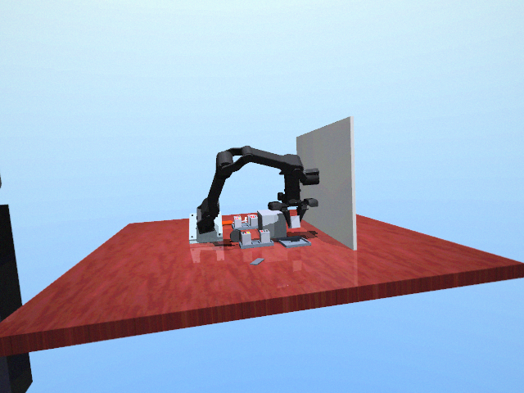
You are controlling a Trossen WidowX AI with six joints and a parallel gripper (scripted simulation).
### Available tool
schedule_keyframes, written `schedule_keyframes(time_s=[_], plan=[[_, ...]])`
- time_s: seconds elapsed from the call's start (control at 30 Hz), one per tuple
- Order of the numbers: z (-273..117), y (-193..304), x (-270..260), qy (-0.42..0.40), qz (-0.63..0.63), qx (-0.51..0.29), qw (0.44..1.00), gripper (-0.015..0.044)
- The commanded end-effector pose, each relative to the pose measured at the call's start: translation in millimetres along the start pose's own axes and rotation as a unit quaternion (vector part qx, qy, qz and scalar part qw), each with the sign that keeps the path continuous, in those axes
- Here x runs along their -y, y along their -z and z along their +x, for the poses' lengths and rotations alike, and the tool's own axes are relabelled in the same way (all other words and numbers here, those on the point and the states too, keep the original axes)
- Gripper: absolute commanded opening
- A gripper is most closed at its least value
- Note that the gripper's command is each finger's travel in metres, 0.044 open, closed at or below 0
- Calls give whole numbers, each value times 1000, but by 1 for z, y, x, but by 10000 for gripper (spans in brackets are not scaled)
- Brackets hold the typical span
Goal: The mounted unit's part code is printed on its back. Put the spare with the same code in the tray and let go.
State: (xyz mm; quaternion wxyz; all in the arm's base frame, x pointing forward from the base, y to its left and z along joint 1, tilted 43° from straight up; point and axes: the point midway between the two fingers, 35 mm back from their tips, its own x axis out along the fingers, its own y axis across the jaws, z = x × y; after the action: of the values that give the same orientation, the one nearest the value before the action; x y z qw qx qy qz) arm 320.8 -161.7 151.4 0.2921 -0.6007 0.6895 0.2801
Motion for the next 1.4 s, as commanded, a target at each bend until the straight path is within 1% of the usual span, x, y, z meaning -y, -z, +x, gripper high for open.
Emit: schedule_keyframes(time_s=[0.0, 1.37], plan=[[3, 0, -1, -1, -3, -2, 1000, 0], [34, 2, -5, -2, -3, -4, 1000, 0]])
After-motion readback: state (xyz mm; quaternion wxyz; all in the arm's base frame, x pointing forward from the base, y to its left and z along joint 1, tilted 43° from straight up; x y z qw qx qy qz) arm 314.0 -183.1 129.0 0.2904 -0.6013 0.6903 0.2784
